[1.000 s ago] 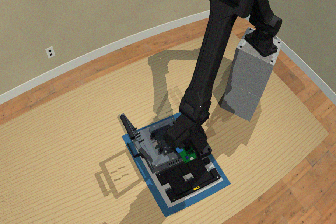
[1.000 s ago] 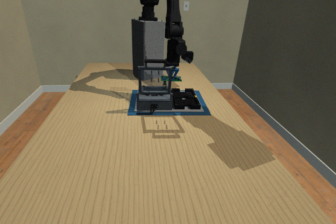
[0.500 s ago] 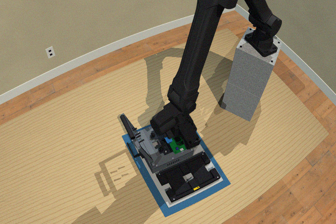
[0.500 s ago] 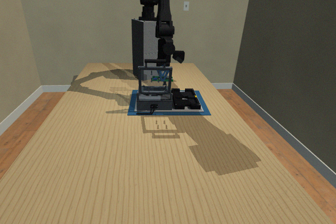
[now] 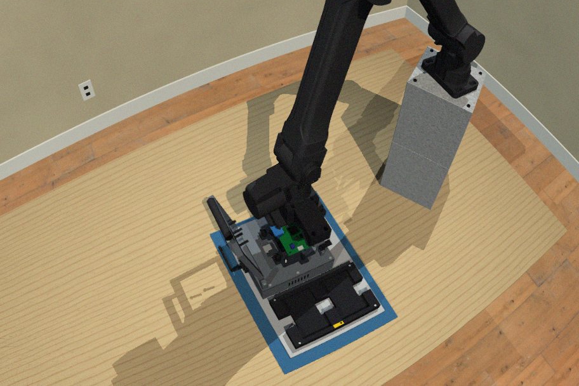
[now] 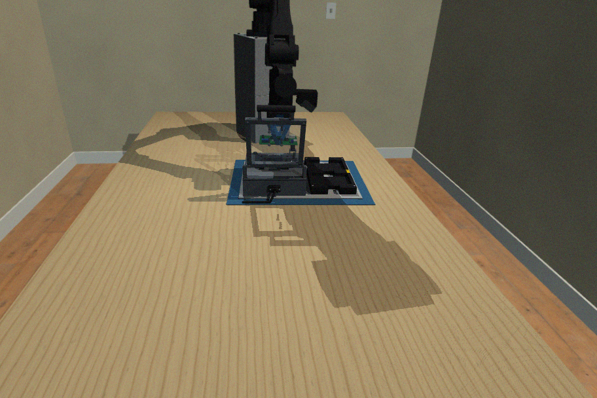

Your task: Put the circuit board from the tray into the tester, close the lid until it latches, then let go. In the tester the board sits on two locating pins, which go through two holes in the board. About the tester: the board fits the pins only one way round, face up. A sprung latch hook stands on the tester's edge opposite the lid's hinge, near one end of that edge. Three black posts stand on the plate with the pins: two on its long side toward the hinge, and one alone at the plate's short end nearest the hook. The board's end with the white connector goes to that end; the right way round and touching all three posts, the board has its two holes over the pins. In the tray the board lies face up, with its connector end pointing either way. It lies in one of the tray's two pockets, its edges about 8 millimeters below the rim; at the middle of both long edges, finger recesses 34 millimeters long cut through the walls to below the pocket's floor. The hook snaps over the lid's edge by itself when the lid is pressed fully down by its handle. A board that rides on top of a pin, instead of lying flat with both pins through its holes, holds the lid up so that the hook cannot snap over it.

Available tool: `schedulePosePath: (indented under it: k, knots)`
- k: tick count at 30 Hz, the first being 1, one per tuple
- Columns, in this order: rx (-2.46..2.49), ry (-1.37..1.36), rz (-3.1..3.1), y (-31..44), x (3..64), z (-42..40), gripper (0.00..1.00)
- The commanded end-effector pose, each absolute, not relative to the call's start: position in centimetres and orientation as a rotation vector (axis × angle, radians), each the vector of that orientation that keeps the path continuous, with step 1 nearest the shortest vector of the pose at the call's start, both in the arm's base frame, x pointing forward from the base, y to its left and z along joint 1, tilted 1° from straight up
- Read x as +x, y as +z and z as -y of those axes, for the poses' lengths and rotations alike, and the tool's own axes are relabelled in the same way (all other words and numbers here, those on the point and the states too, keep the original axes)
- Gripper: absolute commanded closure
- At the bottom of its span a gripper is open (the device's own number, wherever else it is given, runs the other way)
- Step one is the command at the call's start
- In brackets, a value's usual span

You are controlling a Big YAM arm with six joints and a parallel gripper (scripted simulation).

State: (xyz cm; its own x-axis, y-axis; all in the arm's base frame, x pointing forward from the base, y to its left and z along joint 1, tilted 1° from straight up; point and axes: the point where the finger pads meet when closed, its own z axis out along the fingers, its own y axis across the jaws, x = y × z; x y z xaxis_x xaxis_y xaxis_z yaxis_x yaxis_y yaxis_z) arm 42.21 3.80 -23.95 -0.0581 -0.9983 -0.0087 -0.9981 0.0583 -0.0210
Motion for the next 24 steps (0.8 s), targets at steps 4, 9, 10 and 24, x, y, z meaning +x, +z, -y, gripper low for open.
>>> schedulePosePath:
  k: [4, 9, 10, 24]
  knots:
    - [-2.154, -0.031, -2.229, -22.72, 43.77, -3.43, 0.28]
    - [-2.149, -0.036, -2.229, -22.58, 44.18, -2.84, 0.28]
    - [-2.148, -0.037, -2.229, -22.55, 44.24, -2.76, 0.28]
    - [-2.159, -0.031, -2.224, -22.59, 43.92, -2.97, 0.28]
